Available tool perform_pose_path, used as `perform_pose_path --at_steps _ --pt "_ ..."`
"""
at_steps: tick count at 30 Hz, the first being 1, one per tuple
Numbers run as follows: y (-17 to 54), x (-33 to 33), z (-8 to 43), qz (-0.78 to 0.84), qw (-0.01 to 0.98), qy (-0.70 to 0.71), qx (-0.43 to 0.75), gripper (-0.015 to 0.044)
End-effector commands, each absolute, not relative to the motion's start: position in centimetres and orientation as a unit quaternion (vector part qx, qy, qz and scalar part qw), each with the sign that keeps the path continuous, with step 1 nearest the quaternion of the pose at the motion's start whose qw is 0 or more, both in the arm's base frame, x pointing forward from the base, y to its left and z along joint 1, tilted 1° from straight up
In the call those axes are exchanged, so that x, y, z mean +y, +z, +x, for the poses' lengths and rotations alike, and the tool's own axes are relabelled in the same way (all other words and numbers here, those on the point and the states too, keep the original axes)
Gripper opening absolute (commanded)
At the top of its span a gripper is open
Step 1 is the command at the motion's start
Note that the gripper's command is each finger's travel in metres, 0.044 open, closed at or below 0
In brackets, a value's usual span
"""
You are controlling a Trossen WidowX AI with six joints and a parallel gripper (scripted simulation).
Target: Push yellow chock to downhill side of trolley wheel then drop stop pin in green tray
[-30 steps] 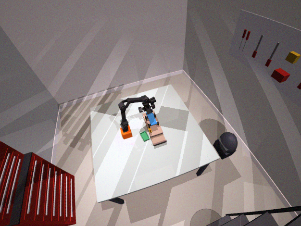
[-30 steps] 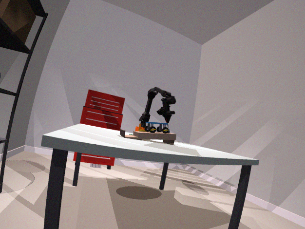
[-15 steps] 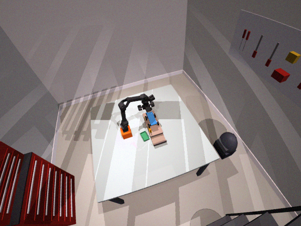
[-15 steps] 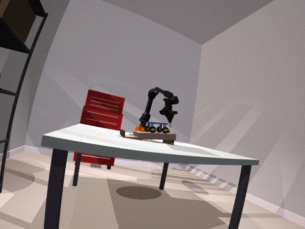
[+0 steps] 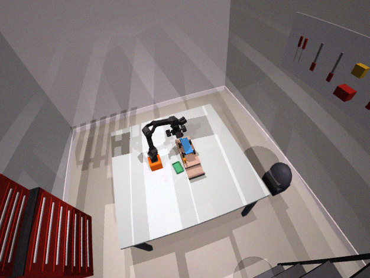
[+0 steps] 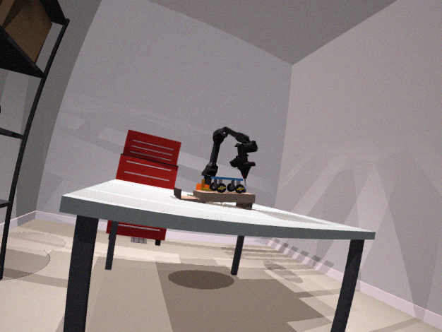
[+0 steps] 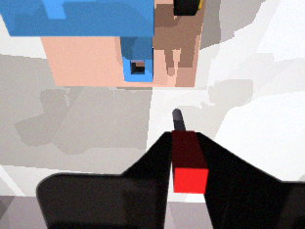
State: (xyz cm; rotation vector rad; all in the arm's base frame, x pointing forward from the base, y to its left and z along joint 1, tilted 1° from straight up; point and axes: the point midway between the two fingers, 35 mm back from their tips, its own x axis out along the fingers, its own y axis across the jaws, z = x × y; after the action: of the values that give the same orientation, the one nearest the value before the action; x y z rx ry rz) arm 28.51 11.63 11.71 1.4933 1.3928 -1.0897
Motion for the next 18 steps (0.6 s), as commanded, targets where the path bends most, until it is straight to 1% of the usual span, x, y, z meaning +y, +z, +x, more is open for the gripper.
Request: perform_pose_path --at_steps 1,11,18 --pt "11.8 11.7 27.3 0.593 0.403 -0.429 0.549 0.0" --pt "11.8 12.1 23.6 0.592 0.402 -0.43 0.55 0.0" --pt "11.7 11.6 23.3 0.592 0.402 -0.431 0.55 0.0"
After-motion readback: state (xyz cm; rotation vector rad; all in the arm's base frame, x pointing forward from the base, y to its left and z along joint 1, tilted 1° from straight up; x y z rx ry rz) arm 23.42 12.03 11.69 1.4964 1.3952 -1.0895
